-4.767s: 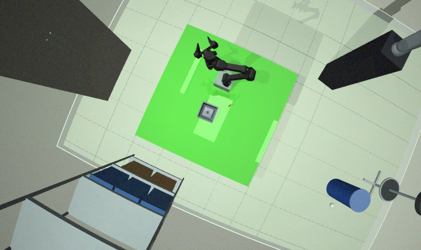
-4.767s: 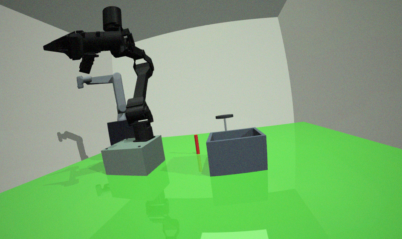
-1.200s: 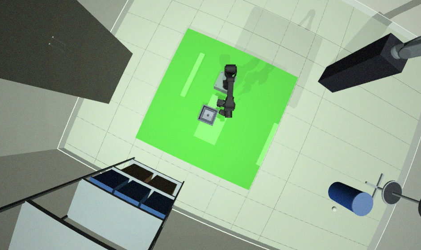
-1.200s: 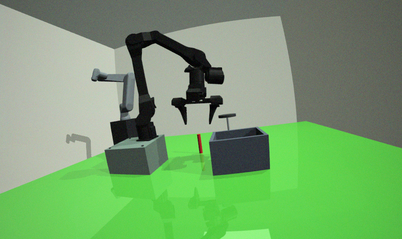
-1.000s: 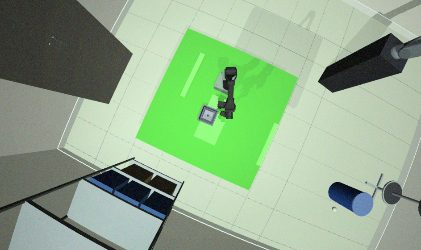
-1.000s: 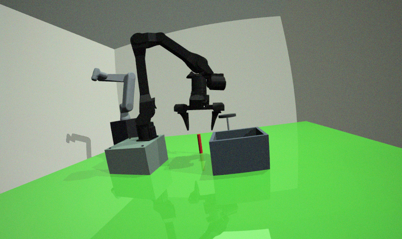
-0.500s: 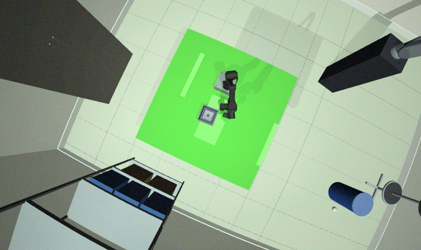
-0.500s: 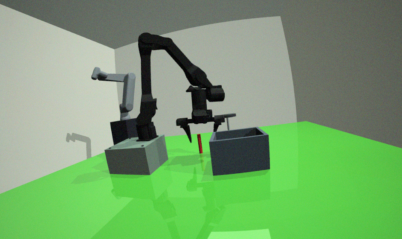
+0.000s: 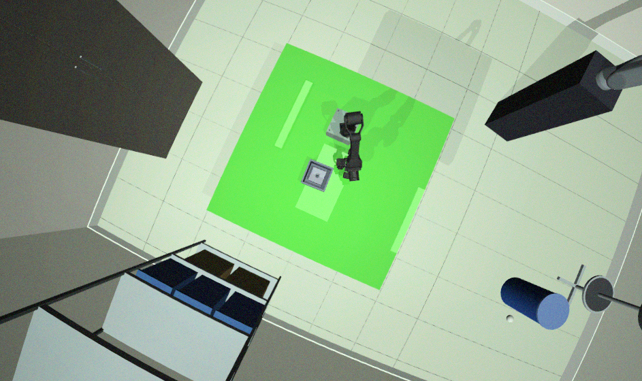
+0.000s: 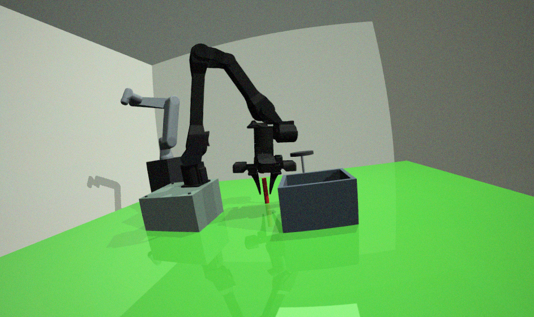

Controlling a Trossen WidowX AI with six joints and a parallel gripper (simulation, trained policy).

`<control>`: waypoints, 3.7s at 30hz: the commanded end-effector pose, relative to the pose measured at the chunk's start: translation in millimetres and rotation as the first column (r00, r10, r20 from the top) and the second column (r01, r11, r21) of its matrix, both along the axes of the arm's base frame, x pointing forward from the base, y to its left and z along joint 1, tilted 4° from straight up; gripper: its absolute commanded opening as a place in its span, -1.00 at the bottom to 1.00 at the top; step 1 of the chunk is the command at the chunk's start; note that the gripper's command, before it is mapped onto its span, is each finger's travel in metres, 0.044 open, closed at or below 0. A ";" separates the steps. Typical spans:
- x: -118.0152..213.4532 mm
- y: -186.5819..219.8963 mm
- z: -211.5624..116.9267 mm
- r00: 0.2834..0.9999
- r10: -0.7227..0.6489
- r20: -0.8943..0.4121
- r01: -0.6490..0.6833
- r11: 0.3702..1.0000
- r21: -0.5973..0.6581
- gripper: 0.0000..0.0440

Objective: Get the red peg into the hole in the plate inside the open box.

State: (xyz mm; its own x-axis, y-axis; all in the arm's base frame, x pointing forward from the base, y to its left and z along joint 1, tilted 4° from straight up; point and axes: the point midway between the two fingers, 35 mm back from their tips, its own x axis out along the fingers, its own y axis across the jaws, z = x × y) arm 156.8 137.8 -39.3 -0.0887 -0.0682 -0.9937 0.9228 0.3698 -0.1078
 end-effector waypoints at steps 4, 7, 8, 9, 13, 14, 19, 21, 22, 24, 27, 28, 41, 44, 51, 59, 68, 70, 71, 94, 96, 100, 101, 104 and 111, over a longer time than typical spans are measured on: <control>1.5 -0.3 0.8 0.999 0.027 -0.032 -0.026 1.000 0.014 -1.00; 5.6 -1.4 6.6 0.999 0.049 -0.004 -0.049 0.999 0.005 -1.00; 6.6 -1.7 8.7 0.998 0.056 0.003 -0.056 0.998 0.003 -1.00; 7.4 -2.2 10.9 0.998 0.063 0.010 -0.063 0.998 0.001 -1.00; 10.5 -4.4 20.5 0.995 0.093 0.031 -0.093 0.996 -0.010 -1.00; 11.5 -4.9 23.1 0.994 0.100 0.037 -0.100 0.995 -0.013 -1.00; 17.7 -7.2 36.9 0.988 0.139 0.064 -0.138 0.990 -0.026 -1.00; 20.8 -8.2 42.8 0.985 0.155 0.075 -0.153 0.988 -0.031 -1.00; 22.5 -8.7 45.9 0.983 0.164 0.081 -0.161 0.986 -0.034 -1.00; 26.3 -9.8 52.2 0.979 0.181 0.093 -0.178 0.983 -0.039 -0.99; 33.0 -11.5 62.1 0.972 0.206 0.110 -0.201 0.978 -0.049 -0.98; 35.5 -12.0 65.5 0.970 0.214 0.116 -0.209 0.977 -0.053 -0.98; 73.9 -23.8 108.1 0.944 0.274 0.185 -0.261 0.961 -0.087 -1.00; 84.4 -28.6 115.6 0.940 0.276 0.199 -0.262 0.961 -0.094 -1.00; 106.0 -46.9 126.0 0.942 0.261 0.210 -0.244 0.964 -0.102 -1.00; 128.0 -70.8 128.8 0.949 0.223 0.221 -0.207 0.974 -0.097 -1.00; 151.0 -99.1 124.9 0.958 0.174 0.229 -0.158 0.984 -0.087 -1.00; 155.6 -105.1 123.0 0.960 0.163 0.229 -0.148 0.985 -0.084 -0.99; 157.8 -108.0 122.0 0.961 0.158 0.228 -0.143 0.986 -0.082 -0.99; 183.1 -141.0 63.9 0.980 0.147 0.137 -0.143 0.989 -0.042 -0.25; 188.8 -143.0 63.2 0.978 0.149 0.144 -0.145 0.989 -0.040 -0.02; 198.1 -147.1 62.4 0.976 0.158 0.149 -0.154 0.987 -0.038 0.33; 200.4 -148.4 62.4 0.976 0.160 0.150 -0.156 0.987 -0.038 0.41; 207.1 -152.7 62.8 0.974 0.164 0.156 -0.159 0.986 -0.041 0.65; 227.0 -166.1 67.8 0.965 0.160 0.209 -0.150 0.987 -0.062 1.00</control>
State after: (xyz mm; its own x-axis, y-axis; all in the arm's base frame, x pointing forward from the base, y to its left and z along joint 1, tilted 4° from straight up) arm 362.2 -19.2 28.3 0.0723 -0.0956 -0.9928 0.8485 0.5291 0.0109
